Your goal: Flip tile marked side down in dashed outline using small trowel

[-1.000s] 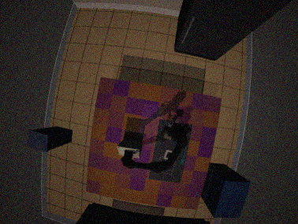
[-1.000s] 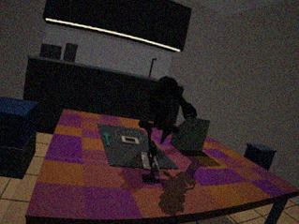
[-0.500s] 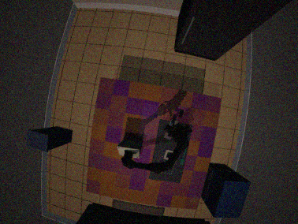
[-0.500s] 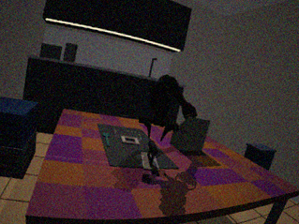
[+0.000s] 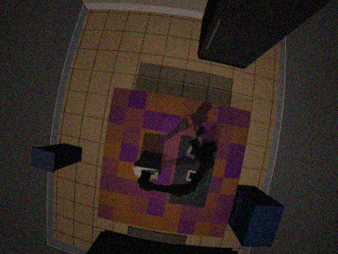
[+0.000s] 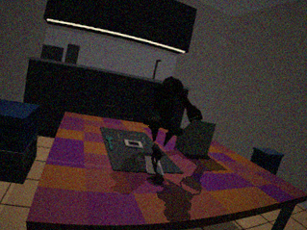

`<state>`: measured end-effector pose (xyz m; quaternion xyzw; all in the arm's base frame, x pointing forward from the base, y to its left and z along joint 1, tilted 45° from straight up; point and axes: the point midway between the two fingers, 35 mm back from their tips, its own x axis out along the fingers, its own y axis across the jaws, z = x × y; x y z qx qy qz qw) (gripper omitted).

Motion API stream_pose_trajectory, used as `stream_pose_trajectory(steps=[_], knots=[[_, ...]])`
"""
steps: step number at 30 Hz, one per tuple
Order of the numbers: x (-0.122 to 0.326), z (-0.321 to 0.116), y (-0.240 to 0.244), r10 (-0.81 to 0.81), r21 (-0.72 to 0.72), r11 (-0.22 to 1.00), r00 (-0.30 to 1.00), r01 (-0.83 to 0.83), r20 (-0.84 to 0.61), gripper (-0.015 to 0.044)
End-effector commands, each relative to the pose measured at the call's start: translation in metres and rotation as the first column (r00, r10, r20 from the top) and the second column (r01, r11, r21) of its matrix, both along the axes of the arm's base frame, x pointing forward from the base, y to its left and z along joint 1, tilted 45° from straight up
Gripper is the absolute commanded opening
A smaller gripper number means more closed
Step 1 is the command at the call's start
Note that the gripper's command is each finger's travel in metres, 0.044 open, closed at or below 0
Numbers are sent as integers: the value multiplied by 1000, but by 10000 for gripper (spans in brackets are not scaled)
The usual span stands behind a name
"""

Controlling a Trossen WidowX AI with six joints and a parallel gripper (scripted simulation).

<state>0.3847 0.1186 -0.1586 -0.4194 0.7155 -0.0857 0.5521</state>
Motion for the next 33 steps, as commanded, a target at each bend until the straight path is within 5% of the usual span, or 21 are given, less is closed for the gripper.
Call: stream_pose_trajectory(steps=[1, 16, 33], knots=[[-1, -1, 0, -112, 1, 994, 988, 113, 102, 270], [0, -1, 0, -446, 85, 885, 782, 457, 436, 270], [0, -1, 0, -669, 312, 635, 302, 707, 679, 270]])
